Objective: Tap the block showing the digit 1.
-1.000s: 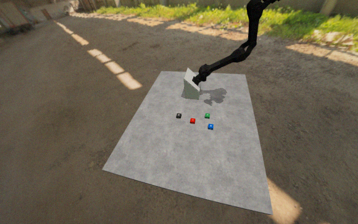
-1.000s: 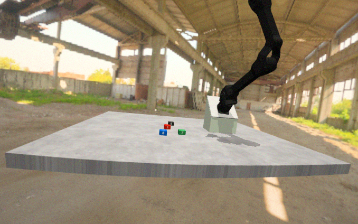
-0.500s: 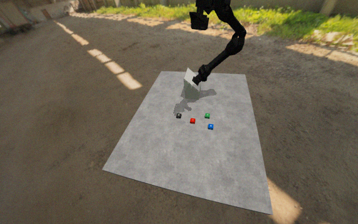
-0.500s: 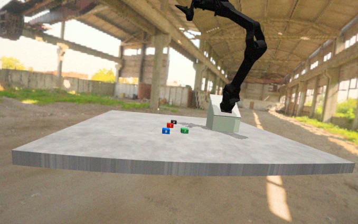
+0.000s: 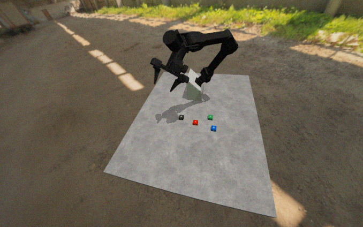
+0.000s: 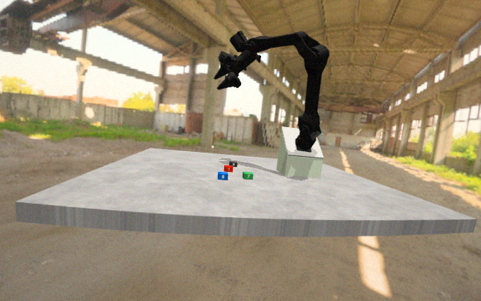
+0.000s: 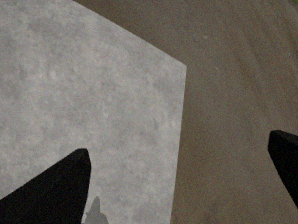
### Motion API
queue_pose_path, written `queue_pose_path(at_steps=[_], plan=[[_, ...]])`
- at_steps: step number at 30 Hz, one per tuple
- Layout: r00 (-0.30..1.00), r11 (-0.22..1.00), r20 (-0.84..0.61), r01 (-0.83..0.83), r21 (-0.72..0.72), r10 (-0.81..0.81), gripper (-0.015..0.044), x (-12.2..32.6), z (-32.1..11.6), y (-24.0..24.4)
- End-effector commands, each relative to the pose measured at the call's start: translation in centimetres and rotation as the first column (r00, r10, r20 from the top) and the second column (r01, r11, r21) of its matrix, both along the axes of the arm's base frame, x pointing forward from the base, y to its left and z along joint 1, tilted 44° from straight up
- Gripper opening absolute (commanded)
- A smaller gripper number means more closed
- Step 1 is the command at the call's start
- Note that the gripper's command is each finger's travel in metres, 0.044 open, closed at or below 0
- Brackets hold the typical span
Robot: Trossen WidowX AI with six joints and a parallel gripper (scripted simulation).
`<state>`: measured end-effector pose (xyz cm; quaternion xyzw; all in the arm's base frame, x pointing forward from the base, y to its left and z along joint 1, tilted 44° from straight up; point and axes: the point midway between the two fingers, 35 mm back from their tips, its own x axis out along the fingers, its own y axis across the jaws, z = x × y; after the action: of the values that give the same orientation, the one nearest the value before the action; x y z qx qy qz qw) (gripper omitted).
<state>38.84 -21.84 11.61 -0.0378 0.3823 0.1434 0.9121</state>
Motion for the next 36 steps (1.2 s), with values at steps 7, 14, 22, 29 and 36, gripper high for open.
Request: queue_pose_path(at_steps=[7, 14, 22, 29, 36], plan=[[0.771, 0.895, -0.59, 0.061, 0.442, 0.239, 0.04, -7.9, -13.5, 13.4], [0.673, 0.864, -0.675, 0.105, 0.492, 0.302, 0.04, -10.2, -14.7, 15.8], [0.673, 0.864, -0.675, 0.105, 0.492, 0.302, 0.04, -10.2, -14.7, 15.8], [0.673, 0.864, -0.675, 0.105, 0.492, 0.302, 0.04, -10.2, -14.7, 15.8], [0.674, 0.865, -0.675, 0.106, 0.49, 0.3, 0.04, -7.9, -9.7, 21.1]])
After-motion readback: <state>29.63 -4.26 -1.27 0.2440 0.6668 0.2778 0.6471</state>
